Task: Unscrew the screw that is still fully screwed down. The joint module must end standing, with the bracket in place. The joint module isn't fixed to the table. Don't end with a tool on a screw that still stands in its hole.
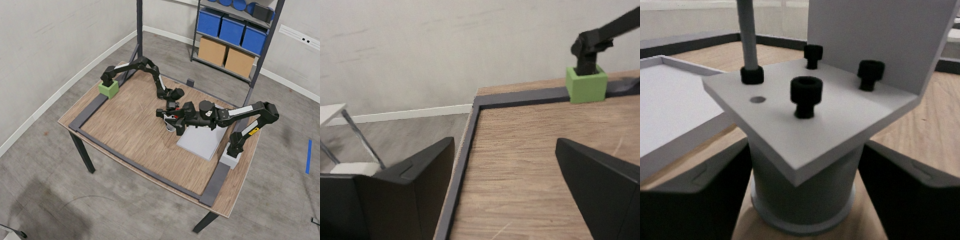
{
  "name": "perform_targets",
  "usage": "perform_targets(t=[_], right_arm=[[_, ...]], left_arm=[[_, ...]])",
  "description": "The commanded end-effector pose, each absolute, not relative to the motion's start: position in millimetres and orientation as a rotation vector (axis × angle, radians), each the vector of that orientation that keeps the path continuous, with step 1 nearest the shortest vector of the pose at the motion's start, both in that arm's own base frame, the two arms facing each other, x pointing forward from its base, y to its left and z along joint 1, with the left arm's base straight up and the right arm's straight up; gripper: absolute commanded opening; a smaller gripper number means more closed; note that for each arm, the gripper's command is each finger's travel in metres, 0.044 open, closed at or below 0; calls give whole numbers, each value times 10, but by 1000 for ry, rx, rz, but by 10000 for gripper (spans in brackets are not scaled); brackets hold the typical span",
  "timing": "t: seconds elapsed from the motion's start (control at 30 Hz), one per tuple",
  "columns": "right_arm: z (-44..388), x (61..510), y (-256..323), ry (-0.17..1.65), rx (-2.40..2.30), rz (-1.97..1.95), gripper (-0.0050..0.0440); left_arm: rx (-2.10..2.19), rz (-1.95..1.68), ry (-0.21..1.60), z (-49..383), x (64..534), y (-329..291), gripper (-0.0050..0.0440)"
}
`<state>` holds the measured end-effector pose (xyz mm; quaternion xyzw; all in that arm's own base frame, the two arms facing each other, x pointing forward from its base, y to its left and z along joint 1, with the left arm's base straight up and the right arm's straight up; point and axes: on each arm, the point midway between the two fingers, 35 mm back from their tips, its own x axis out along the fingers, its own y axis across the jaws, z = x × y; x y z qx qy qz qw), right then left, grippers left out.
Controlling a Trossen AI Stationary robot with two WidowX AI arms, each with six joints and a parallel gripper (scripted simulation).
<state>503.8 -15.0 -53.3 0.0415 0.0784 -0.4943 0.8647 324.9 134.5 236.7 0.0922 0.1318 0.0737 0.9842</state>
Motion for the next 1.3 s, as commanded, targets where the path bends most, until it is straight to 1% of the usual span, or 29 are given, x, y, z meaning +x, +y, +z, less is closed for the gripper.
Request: perform_targets(t=[0.0,0.03,0.23,0.33,0.4,0.67,0.7,1.13,1.17,1.27], right_arm=[[-392,5104,-160,136,112,-1039,245],[-392,5104,-160,136,112,-1039,245],[-392,5104,-160,136,112,-1039,245],[-392,5104,-160,136,112,-1039,245],[-392,5104,-160,136,112,-1039,245],[-392,5104,-160,136,112,-1039,245],[-392,5104,-160,136,112,-1039,245],[-392,5104,-160,136,112,-1039,245],[-392,5104,-160,136,112,-1039,245],[-392,5104,-160,136,112,-1039,245]], left_arm=[[195,182,219,2579,3250,1361,280],[170,211,218,2525,3183,1378,280],[84,391,66,2926,2914,1502,280],[49,476,-37,3252,2784,1548,280],[19,534,-88,3386,2691,1586,280],[17,535,-81,3363,2700,1593,280],[18,534,-66,3301,2706,1600,280],[18,534,-66,3300,2706,1600,280],[84,538,-63,3363,2699,1596,300],[258,541,-15,3363,2700,1593,300]])
